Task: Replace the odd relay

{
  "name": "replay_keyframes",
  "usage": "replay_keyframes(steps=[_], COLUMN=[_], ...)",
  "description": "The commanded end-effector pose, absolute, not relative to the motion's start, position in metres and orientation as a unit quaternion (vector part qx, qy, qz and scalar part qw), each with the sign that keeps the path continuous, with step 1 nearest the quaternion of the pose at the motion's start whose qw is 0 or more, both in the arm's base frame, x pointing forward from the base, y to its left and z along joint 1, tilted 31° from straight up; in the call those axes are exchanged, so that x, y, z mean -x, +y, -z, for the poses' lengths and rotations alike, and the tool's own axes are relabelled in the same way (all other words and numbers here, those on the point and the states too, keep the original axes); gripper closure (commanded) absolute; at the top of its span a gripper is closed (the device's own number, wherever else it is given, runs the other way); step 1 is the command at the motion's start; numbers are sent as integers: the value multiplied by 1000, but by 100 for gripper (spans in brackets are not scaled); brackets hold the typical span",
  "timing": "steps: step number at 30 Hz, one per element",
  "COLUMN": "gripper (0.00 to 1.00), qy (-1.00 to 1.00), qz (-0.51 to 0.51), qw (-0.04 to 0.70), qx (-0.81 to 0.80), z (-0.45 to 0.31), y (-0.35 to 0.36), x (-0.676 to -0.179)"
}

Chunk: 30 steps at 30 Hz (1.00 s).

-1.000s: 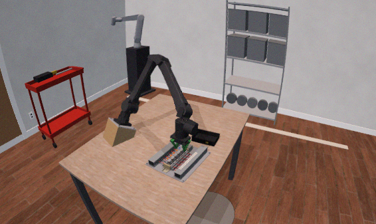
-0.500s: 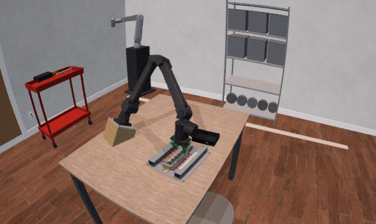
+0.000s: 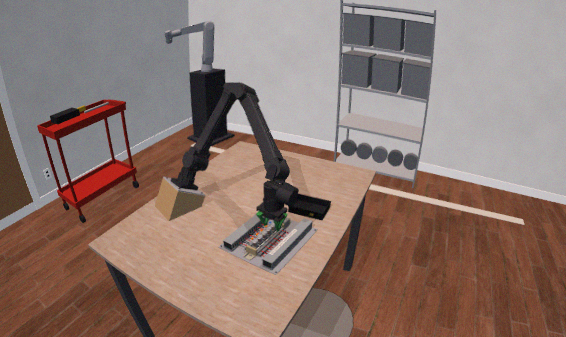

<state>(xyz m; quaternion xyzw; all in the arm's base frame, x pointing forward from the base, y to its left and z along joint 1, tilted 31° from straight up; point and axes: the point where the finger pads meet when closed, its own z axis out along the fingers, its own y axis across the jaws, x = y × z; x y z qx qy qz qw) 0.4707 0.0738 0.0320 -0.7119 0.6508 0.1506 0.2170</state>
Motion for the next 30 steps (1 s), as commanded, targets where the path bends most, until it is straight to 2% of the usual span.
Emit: replay_keyframes(steps=[1,29,30], gripper=[41,41,100], qy=[649,649,649], qz=[-149,-150,-150], qw=[217,217,217], qx=[714,714,714], z=[-29,-28,-28], y=[81,81,81], x=[-474,-474,-474])
